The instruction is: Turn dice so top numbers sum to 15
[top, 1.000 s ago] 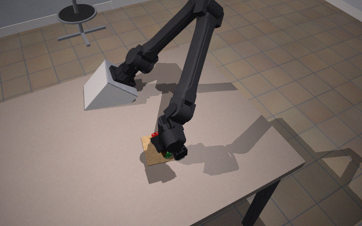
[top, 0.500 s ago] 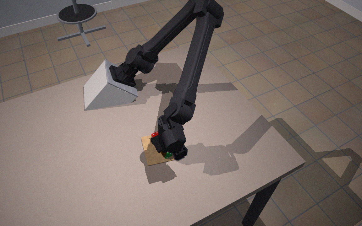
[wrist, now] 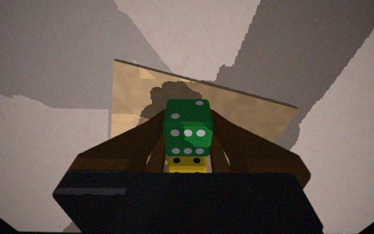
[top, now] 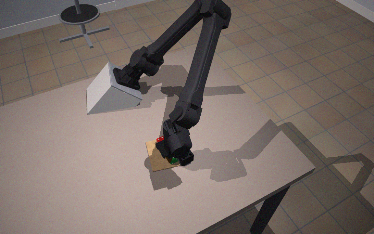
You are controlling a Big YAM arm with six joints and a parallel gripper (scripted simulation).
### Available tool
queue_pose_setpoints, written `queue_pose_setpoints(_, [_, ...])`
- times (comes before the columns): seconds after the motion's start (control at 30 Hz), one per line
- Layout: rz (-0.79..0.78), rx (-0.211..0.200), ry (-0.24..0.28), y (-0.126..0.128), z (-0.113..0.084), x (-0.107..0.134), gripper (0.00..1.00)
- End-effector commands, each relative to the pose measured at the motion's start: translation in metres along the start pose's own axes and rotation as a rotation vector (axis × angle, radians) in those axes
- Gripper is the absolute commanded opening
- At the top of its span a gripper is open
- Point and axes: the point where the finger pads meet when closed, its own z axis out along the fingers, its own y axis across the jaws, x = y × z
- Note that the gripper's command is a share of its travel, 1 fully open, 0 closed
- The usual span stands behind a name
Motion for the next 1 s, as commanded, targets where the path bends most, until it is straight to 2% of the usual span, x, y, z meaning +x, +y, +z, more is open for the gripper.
queue_pose_setpoints(0.0, [0.003,0.002,-0.016,-0.0025,-0.0005,-0.0127,0.26])
queue_pose_setpoints(0.2, [-0.002,-0.001,-0.005,0.0005,0.0049,-0.0092,0.26])
queue_pose_setpoints(0.97, [0.002,-0.002,-0.001,0.0005,0.0058,-0.0075,0.26])
